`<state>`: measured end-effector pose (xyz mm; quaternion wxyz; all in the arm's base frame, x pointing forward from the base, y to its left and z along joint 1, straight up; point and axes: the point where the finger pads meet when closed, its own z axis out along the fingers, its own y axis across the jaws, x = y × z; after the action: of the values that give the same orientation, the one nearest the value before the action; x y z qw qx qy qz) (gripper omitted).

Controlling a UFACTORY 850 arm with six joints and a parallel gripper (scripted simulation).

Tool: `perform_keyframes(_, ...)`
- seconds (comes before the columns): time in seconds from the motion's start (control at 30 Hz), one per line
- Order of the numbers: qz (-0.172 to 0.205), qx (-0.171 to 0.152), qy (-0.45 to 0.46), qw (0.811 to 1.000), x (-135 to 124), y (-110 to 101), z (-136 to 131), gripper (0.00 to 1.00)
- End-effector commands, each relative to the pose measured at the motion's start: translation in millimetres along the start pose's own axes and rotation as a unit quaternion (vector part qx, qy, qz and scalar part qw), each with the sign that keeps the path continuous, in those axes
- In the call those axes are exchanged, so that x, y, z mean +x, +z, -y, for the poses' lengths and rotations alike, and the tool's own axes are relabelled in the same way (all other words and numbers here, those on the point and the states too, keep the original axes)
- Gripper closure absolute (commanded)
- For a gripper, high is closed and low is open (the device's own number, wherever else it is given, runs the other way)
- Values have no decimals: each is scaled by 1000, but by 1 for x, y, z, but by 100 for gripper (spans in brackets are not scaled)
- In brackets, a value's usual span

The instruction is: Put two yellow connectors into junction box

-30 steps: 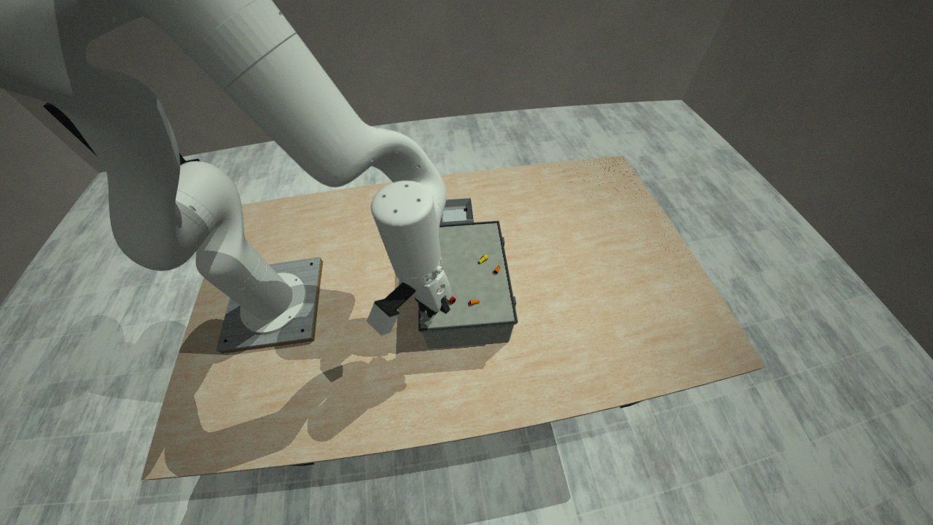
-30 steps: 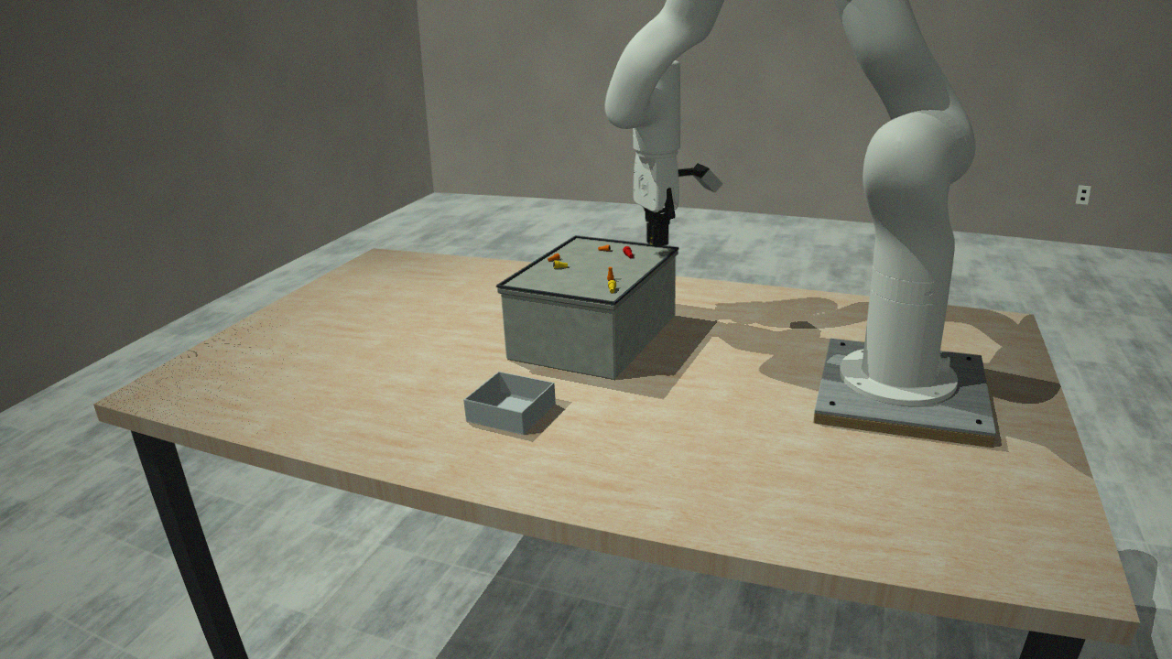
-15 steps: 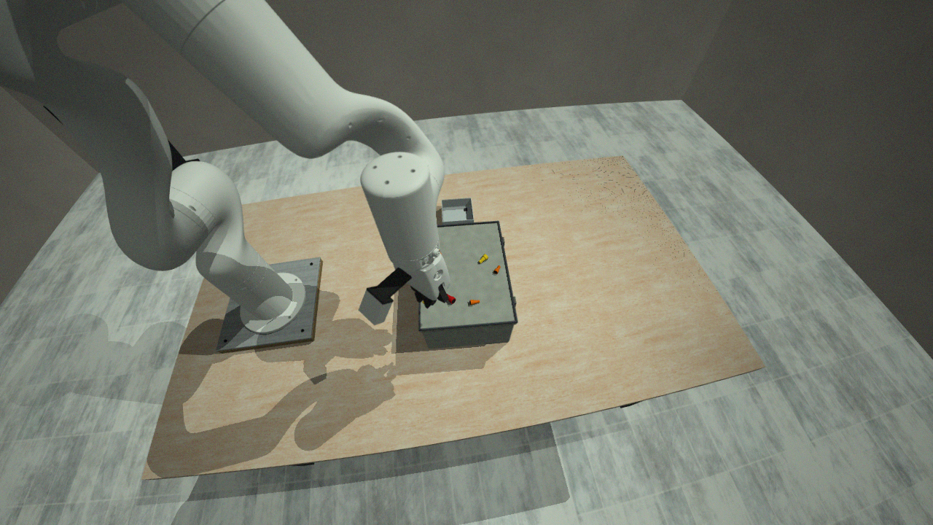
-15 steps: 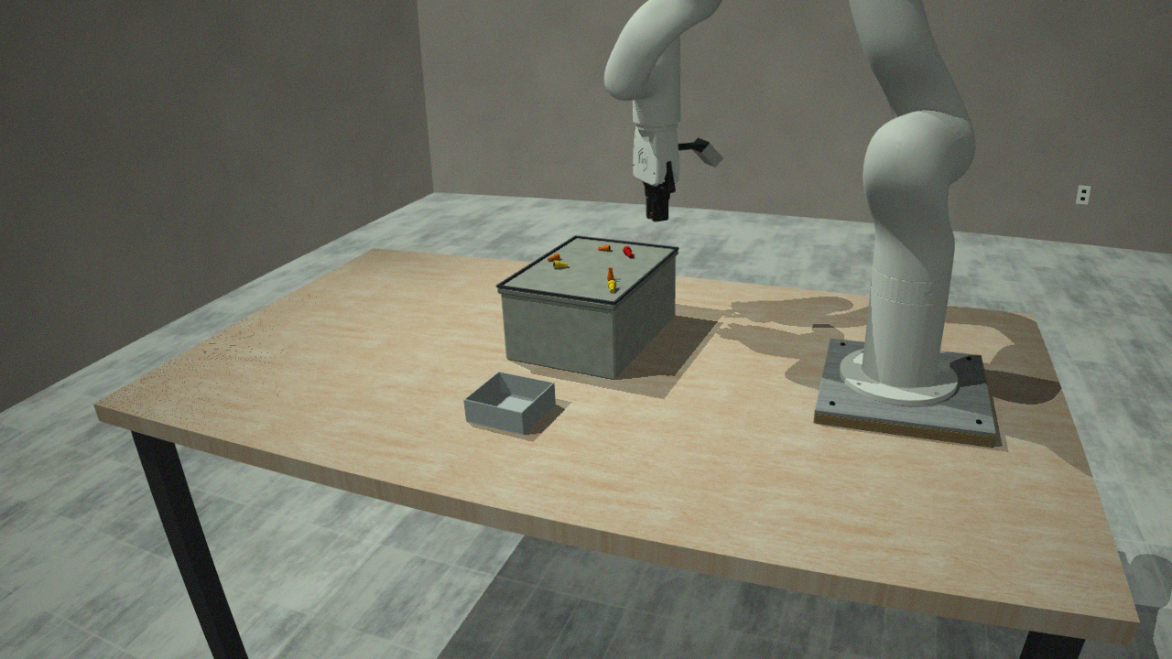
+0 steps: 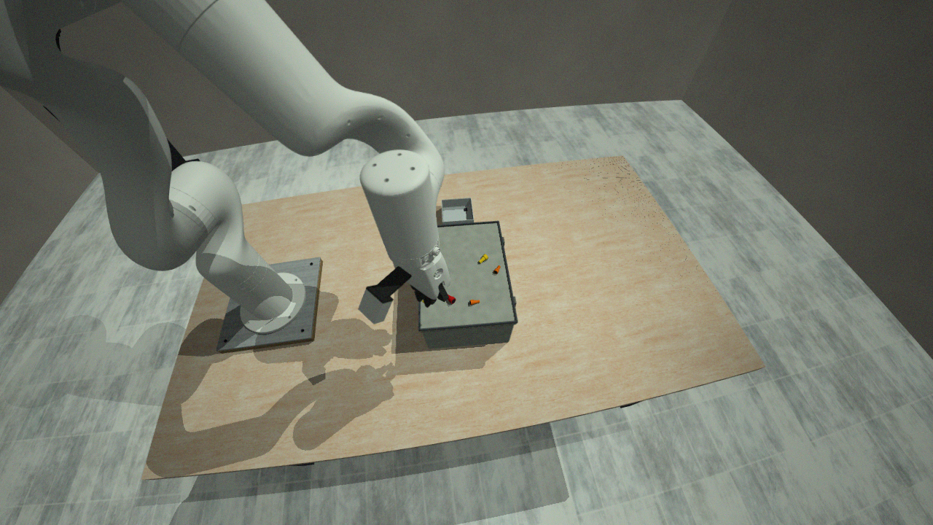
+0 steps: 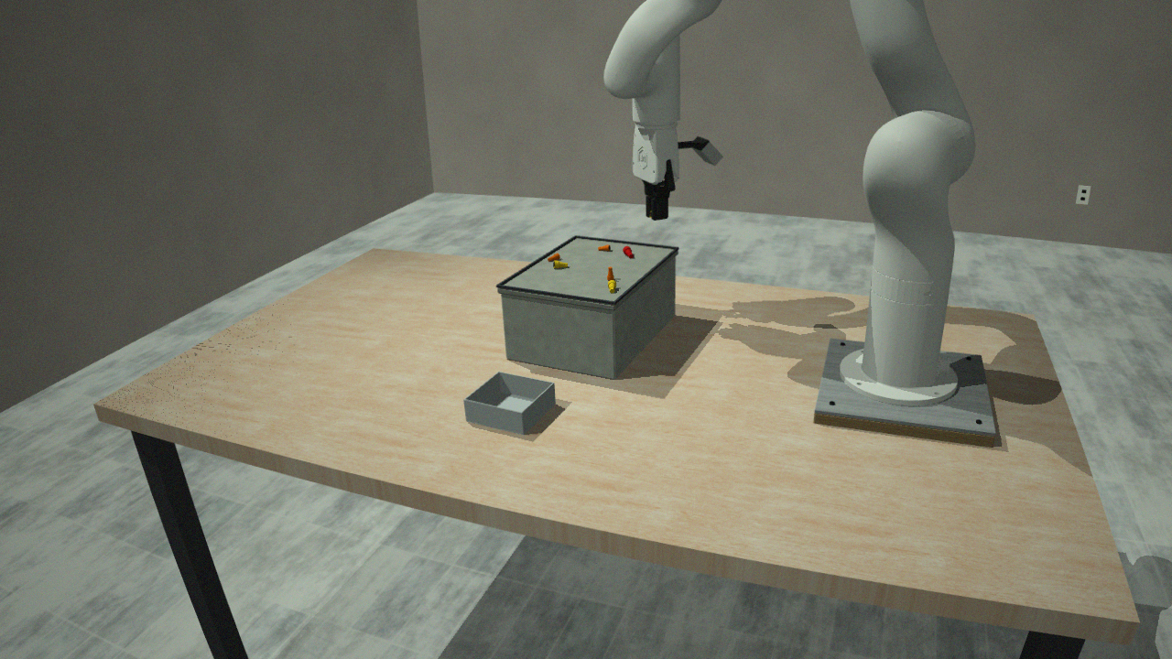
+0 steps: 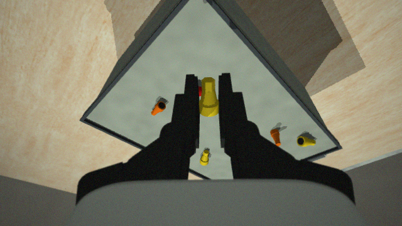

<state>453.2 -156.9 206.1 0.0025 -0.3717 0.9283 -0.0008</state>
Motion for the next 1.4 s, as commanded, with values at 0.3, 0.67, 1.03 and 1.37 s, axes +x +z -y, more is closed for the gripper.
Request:
perform_keyframes(0.3,0,1,0,1000,-12,-1,-7,98)
perform_keyframes(0.67,0,1,0,1000,-54,-1,-34,98)
perform_keyframes(1.03,0,1,0,1000,-110,-1,-69,98)
perform_keyframes(1.37,0,1,0,1000,-186,-1,-117,98)
